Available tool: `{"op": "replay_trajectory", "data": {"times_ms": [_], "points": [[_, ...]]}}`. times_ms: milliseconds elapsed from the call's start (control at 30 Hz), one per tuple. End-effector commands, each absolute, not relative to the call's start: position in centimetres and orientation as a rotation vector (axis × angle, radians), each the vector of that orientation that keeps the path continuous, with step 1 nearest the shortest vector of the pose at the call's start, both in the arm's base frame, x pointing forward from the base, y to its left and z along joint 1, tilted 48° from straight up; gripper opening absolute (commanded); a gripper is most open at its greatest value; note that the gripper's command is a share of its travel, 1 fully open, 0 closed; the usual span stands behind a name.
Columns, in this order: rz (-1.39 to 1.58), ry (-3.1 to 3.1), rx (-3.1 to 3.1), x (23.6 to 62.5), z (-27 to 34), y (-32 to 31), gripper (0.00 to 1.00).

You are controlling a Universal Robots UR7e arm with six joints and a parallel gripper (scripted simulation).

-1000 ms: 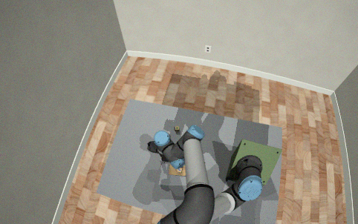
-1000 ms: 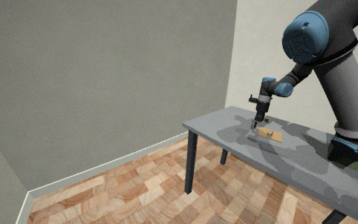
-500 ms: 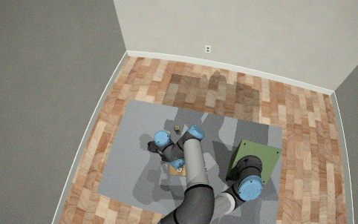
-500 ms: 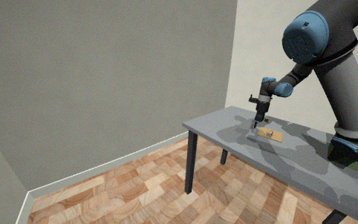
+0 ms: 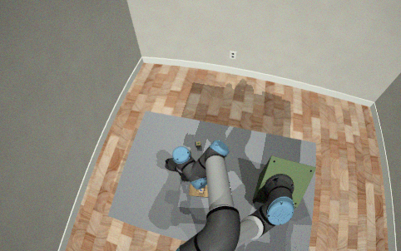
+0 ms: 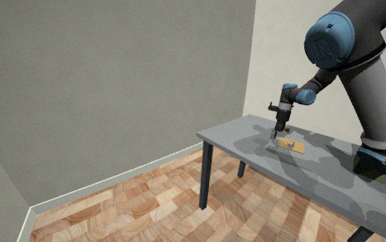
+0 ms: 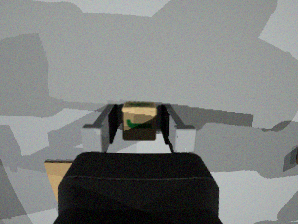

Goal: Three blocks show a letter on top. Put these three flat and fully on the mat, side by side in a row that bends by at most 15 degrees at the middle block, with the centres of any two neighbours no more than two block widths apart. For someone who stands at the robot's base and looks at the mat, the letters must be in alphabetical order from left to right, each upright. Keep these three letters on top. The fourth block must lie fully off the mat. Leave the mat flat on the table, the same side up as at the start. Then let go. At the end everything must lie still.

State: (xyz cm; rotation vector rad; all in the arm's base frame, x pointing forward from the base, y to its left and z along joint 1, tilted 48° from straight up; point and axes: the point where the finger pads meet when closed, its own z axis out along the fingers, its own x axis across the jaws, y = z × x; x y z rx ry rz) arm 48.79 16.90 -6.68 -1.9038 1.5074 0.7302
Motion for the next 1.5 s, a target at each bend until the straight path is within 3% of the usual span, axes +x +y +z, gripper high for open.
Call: {"op": "replay_trajectory", "data": {"times_ms": [0, 100, 133, 1467], "points": [[0.729, 1.508, -1.904, 48.83, -6.65, 16.86, 0.79], [0.729, 1.508, -1.904, 48.83, -6.65, 16.86, 0.79], [0.729, 1.508, -1.904, 48.83, -6.65, 16.86, 0.49], [0.729, 1.508, -1.904, 48.86, -6.40, 16.58, 0.49]]}}
